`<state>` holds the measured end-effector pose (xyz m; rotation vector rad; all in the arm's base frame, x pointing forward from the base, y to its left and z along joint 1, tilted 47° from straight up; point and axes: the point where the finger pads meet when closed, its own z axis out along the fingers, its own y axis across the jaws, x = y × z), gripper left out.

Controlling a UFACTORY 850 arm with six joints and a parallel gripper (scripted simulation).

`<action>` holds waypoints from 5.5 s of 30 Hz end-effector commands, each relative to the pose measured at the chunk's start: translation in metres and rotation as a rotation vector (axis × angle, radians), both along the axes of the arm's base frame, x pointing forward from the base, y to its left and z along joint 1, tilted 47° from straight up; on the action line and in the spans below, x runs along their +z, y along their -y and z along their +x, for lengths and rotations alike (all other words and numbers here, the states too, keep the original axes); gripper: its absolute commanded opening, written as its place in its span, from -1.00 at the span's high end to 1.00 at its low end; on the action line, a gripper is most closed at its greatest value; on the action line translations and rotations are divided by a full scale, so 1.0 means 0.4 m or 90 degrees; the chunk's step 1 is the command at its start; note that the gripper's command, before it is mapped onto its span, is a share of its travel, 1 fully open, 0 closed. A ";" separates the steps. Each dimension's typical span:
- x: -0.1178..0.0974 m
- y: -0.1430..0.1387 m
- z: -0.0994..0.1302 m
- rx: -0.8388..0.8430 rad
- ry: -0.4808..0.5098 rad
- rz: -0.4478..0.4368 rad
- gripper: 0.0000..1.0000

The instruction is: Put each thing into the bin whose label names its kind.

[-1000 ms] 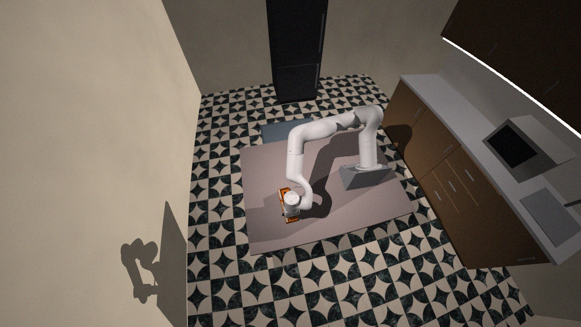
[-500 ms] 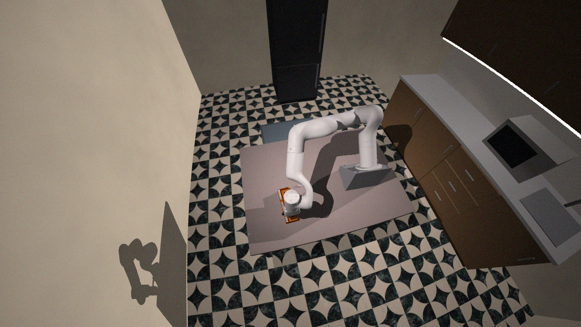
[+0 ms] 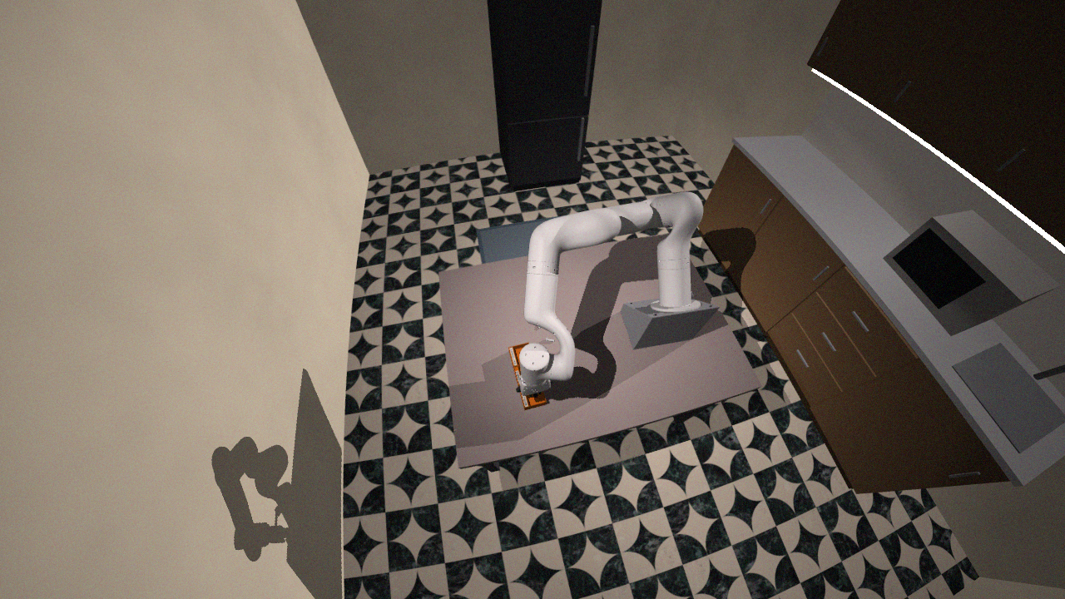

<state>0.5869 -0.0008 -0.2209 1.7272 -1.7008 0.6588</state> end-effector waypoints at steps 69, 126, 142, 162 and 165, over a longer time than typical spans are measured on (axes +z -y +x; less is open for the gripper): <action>0.436 0.332 -0.285 0.504 -0.534 0.053 0.42; 0.310 0.464 -0.298 0.504 -0.534 0.053 0.42; 0.310 0.464 -0.298 0.504 -0.534 0.053 1.00; 0.310 0.464 -0.298 0.504 -0.534 0.053 1.00; 0.310 0.464 -0.298 0.504 -0.534 0.053 1.00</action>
